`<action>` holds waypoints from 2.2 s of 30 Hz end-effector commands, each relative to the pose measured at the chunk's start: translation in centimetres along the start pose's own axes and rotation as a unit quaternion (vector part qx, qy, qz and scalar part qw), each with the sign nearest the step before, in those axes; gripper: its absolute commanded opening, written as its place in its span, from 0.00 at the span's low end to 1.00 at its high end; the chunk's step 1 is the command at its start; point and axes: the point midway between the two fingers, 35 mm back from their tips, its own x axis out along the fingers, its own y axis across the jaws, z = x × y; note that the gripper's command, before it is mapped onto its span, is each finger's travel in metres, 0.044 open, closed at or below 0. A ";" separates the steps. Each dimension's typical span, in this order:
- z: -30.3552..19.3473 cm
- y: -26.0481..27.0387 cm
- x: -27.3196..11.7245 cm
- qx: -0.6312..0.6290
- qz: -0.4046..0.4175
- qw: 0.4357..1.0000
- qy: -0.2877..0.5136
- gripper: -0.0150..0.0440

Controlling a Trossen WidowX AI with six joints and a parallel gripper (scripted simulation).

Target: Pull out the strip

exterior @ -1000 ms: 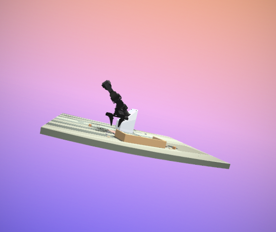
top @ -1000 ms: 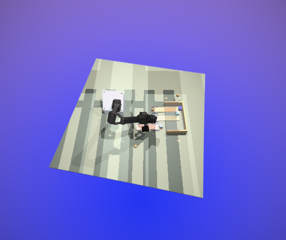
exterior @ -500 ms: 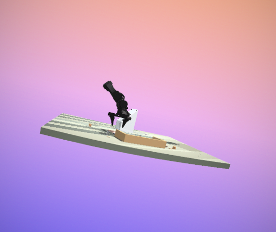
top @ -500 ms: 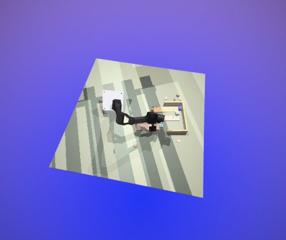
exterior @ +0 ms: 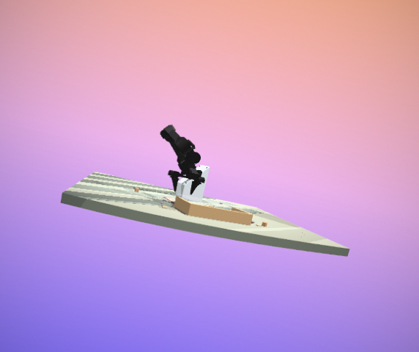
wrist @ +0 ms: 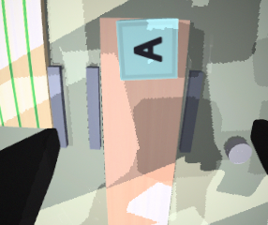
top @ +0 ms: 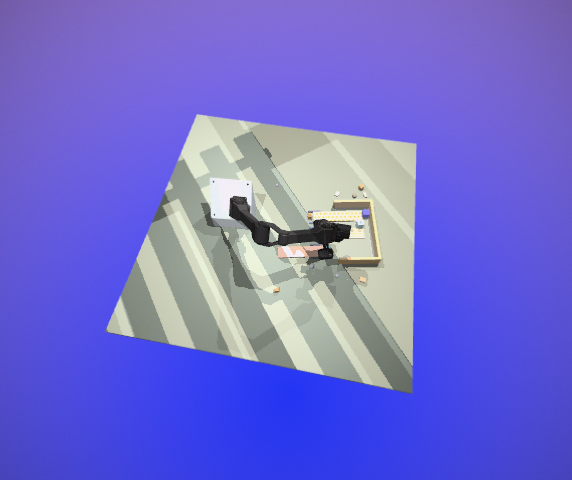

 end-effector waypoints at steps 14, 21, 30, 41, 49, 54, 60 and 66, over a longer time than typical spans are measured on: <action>3.2 0.1 0.7 0.001 -0.001 1.000 0.000 0.68; 3.3 0.1 1.9 0.001 -0.001 1.000 0.000 0.68; 3.3 0.1 3.3 0.001 -0.001 1.000 0.000 0.68; 3.2 0.1 5.1 0.000 -0.002 1.000 0.001 0.68; 3.2 0.0 4.9 0.002 -0.004 1.000 0.000 0.52; 3.2 0.0 4.9 0.002 -0.004 1.000 0.000 0.47; 3.1 0.1 4.7 0.002 -0.004 1.000 0.000 0.26; 1.3 1.2 3.1 0.001 -0.002 1.000 0.001 0.25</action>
